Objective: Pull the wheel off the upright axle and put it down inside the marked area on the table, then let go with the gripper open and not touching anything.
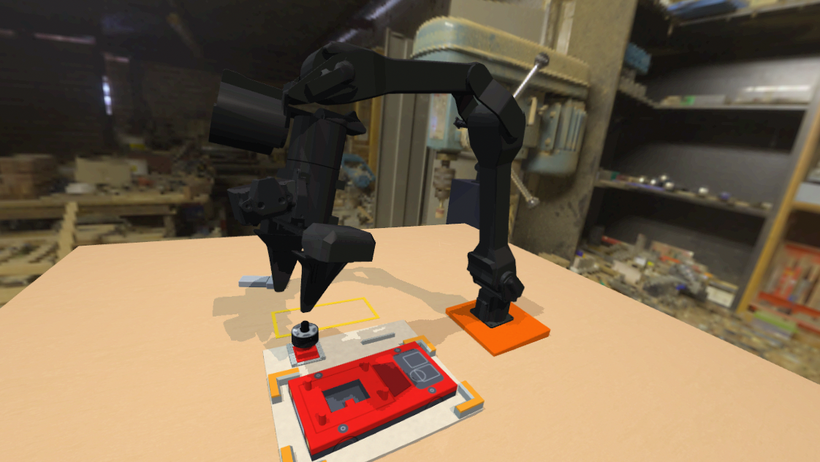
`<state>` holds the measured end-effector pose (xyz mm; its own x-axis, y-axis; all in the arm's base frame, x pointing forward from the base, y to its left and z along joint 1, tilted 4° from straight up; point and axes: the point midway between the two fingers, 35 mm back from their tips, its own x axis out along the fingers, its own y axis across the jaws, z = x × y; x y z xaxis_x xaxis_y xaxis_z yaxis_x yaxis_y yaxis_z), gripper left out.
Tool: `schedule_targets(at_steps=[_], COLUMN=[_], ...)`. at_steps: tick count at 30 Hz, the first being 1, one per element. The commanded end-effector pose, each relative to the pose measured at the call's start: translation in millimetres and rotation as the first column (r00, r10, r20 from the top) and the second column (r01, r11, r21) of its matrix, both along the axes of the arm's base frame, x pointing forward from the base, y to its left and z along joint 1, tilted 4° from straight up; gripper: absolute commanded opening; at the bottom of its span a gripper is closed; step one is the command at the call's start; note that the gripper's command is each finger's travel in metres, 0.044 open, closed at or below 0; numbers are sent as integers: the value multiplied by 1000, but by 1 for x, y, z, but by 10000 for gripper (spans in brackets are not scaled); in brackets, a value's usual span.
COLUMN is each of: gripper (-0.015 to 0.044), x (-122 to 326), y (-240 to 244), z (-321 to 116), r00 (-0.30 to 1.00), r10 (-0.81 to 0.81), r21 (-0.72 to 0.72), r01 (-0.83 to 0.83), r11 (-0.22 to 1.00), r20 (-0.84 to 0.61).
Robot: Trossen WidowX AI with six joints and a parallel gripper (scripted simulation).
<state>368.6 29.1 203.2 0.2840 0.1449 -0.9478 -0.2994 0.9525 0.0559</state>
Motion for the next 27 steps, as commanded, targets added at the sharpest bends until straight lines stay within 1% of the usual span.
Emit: schedule_targets(at_steps=[1,4,6,23,27], gripper=[300,300,300,300,300], x=[-5,-10,-12,-20,-18], y=[-39,-62,-68,-73,-73], z=[-24,-36,-39,-40,-47], r00=[976,938,927,927,927], r10=[-181,-293,-317,-318,-318], r21=[-45,-83,-93,-94,-94], r01=[176,282,305,305,305], r11=[983,956,948,948,948], r20=[-119,-185,-199,-200,-200])
